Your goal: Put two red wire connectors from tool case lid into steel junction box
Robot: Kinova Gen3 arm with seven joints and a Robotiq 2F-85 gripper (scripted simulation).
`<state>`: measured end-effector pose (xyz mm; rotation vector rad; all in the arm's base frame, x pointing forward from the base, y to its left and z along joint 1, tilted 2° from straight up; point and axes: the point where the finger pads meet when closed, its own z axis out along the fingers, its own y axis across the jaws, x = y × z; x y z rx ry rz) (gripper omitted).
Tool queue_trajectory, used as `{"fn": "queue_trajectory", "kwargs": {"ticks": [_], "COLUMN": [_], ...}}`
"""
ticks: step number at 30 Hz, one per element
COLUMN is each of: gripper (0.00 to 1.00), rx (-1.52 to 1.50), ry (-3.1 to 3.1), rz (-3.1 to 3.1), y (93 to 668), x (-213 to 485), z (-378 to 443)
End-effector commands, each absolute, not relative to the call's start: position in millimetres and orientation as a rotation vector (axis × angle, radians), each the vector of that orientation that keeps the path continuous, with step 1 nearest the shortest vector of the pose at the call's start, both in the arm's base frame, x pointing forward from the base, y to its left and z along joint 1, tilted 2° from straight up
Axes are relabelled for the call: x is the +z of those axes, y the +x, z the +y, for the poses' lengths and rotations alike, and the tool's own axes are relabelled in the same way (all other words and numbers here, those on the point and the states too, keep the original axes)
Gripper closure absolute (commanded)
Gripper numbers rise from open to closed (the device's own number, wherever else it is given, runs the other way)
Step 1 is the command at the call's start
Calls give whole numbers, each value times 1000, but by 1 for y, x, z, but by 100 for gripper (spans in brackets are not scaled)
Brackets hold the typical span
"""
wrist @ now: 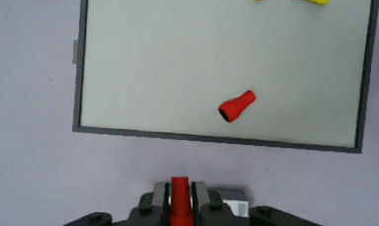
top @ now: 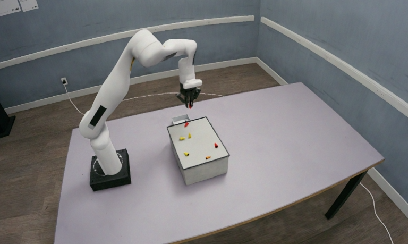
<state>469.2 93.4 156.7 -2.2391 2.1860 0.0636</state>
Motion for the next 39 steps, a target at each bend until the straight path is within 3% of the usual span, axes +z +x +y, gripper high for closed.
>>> {"fn": "queue_trajectory", "kwargs": {"ticks": [1, 14, 39], "gripper": [81, 81, 81], "rx": [54, 54, 54], "ry": [-2280, -2280, -2280], "rz": [2146, 2146, 2146], "y": [461, 451, 450], "x": [159, 161, 141], "z": [138, 178, 180]}}
